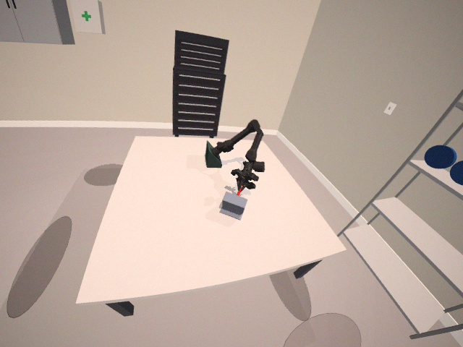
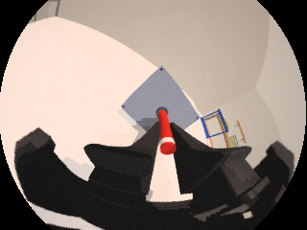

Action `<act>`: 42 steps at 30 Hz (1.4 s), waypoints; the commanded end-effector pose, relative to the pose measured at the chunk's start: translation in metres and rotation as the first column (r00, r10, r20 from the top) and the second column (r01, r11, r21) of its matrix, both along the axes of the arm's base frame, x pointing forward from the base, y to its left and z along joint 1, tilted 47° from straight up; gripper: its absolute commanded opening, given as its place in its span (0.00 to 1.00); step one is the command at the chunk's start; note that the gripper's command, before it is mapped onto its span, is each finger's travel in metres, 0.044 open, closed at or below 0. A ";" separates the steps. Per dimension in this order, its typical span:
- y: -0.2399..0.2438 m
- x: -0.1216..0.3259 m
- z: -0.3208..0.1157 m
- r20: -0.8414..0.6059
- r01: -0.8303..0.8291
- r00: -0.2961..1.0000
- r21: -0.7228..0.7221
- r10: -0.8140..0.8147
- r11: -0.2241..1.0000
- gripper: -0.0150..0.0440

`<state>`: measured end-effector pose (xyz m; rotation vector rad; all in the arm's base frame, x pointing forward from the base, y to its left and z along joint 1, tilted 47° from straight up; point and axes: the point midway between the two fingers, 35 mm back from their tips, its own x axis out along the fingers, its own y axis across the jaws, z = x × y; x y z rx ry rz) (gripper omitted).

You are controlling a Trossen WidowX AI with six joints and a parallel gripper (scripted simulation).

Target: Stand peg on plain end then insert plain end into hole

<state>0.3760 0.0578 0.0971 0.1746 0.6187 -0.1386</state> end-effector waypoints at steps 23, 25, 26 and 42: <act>0.000 0.008 -0.010 -0.001 0.001 1.000 0.000 -0.001 1.000 0.25; 0.000 0.009 -0.011 -0.001 0.001 1.000 0.000 -0.001 1.000 0.25; 0.000 0.010 -0.012 -0.001 0.001 1.000 0.000 -0.001 1.000 0.25; -0.001 0.019 -0.018 0.000 0.001 1.000 0.000 -0.001 1.000 0.25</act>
